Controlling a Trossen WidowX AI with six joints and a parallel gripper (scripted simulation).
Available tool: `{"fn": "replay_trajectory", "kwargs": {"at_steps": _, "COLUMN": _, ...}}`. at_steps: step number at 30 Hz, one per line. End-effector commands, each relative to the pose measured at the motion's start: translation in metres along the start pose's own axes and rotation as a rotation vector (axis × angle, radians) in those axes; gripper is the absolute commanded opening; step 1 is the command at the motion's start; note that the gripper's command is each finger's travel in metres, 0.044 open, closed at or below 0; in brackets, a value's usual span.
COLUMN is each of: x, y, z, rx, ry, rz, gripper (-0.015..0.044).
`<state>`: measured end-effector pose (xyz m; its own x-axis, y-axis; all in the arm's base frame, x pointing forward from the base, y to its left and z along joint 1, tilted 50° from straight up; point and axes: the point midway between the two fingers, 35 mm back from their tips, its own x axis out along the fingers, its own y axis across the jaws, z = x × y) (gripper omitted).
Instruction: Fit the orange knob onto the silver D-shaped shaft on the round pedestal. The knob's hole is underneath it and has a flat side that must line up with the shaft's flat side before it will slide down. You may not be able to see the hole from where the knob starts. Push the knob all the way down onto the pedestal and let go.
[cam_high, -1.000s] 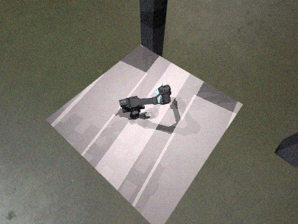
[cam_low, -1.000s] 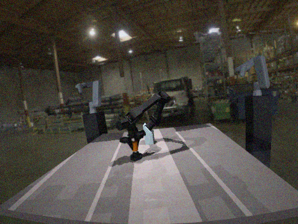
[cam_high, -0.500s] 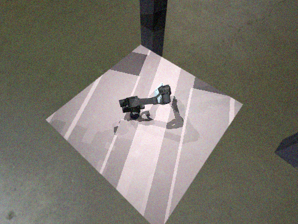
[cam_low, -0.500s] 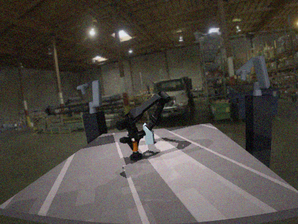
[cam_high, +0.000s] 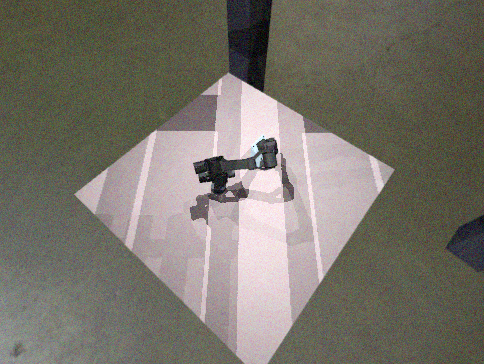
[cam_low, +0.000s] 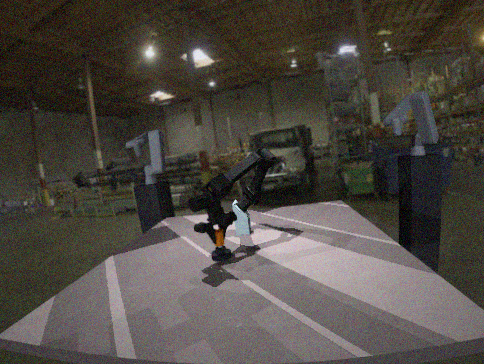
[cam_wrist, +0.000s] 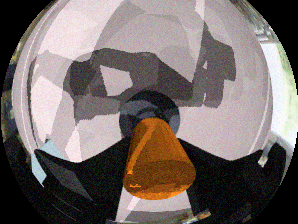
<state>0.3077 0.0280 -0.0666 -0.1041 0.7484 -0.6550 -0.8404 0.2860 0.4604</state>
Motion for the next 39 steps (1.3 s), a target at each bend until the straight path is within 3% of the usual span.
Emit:
{"fn": "replay_trajectory", "kwargs": {"at_steps": 1, "x": 0.001, "y": 0.0, "z": -0.001, "rx": -0.023, "ry": 0.0, "rz": 0.0, "gripper": 0.0}}
{"fn": "replay_trajectory", "kwargs": {"at_steps": 28, "x": 0.013, "y": 0.0, "z": 0.0, "rx": -0.036, "ry": 0.003, "rz": -0.001, "gripper": 0.0}}
{"fn": "replay_trajectory", "kwargs": {"at_steps": 39, "x": 0.013, "y": 0.0, "z": 0.0, "rx": -0.036, "ry": 0.003, "rz": -0.001, "gripper": 0.0289}}
